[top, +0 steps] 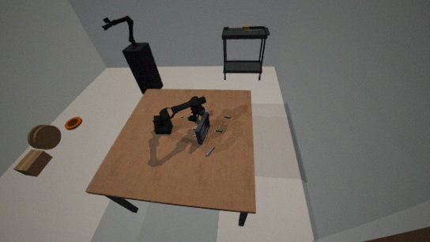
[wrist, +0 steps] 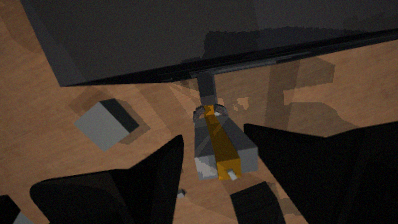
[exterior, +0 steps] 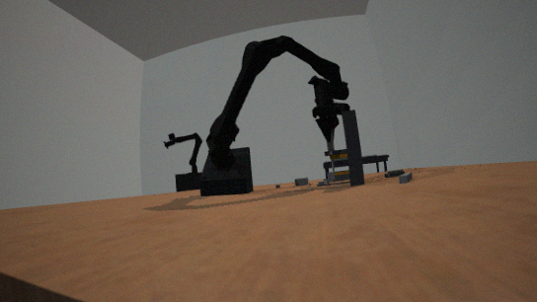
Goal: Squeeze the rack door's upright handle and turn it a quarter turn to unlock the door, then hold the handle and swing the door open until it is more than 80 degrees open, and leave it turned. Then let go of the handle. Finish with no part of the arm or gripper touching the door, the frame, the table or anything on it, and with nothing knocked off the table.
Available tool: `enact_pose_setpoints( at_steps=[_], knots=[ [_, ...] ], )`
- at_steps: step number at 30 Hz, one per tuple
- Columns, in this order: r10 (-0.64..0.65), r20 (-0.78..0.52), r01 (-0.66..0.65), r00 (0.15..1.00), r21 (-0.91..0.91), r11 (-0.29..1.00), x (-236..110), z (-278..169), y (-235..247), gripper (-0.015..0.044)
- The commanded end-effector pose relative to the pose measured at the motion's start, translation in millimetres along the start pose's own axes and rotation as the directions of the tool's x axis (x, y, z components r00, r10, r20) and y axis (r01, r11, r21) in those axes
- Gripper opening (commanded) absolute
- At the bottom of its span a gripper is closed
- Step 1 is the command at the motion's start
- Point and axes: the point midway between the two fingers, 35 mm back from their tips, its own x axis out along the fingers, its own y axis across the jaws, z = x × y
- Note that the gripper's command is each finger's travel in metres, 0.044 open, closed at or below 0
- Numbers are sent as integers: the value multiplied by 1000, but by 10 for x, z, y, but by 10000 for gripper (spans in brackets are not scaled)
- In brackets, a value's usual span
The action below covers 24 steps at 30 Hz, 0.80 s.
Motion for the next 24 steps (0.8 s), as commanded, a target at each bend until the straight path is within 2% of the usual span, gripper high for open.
enact_pose_setpoints(
  at_steps=[1,2,8,24],
  knots=[
    [2,3,-2,1000,-2,1000,37,1,-22,296],
    [2,3,-2,1000,-2,1000,40,1,-22,296],
    [2,3,-2,1000,-2,1000,40,1,-22,139],
    [2,3,-2,1000,-2,1000,40,1,-22,32]
  ],
)
